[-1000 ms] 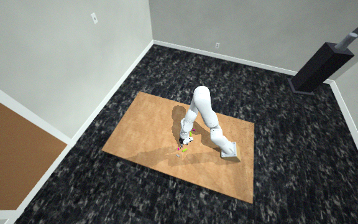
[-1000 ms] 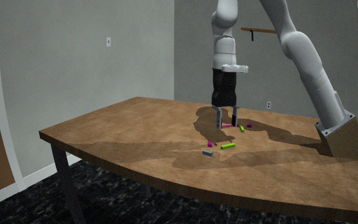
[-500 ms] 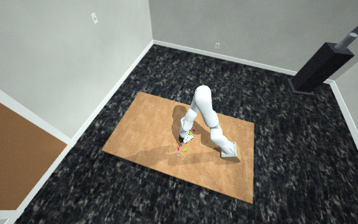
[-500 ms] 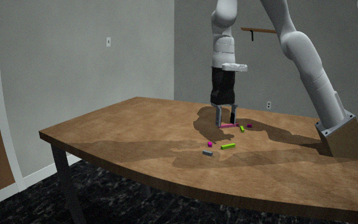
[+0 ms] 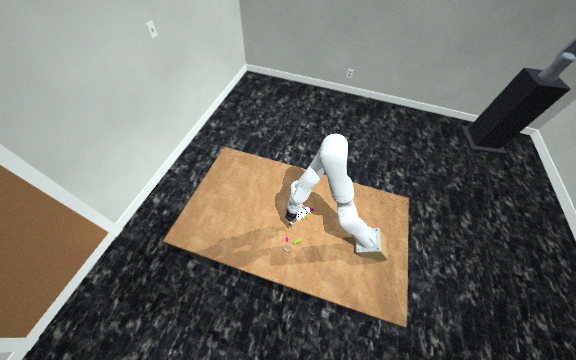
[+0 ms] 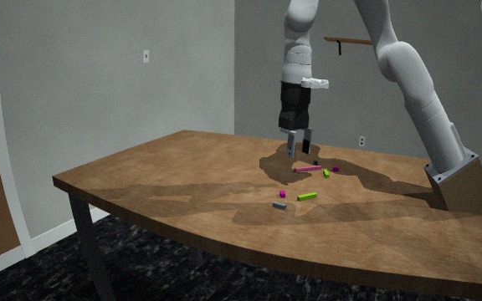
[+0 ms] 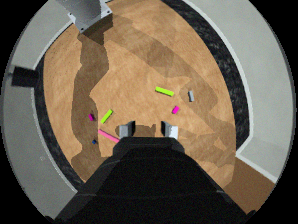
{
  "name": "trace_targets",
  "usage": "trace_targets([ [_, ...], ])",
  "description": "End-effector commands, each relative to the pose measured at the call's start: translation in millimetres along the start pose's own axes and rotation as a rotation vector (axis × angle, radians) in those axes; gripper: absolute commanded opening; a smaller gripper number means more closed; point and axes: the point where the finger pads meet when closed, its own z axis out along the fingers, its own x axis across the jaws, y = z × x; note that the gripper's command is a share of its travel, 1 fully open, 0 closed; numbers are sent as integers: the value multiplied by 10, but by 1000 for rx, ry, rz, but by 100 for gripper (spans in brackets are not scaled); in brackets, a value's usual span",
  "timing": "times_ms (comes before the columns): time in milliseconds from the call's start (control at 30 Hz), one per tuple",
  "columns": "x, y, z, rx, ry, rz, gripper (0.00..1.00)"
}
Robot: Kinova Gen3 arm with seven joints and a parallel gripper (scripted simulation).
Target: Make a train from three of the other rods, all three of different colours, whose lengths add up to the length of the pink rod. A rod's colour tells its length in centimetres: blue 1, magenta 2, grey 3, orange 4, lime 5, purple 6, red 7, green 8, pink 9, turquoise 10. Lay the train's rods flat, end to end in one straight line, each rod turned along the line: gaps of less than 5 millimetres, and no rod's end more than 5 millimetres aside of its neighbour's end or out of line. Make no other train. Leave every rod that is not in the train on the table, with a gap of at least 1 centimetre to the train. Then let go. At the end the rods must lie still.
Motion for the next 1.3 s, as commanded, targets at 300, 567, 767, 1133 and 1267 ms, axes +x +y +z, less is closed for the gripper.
trace_targets([
  [300, -214, 427, -167, -54, 28, -247, 100],
  [567, -603, 720, -208, -66, 24, -466, 100],
  [767, -823, 818, -186, -59, 22, -569, 100],
  [1133, -1391, 908, -15, -3, 25, -808, 100],
  [1267, -1475, 903, 22, 9, 27, -842, 100],
])
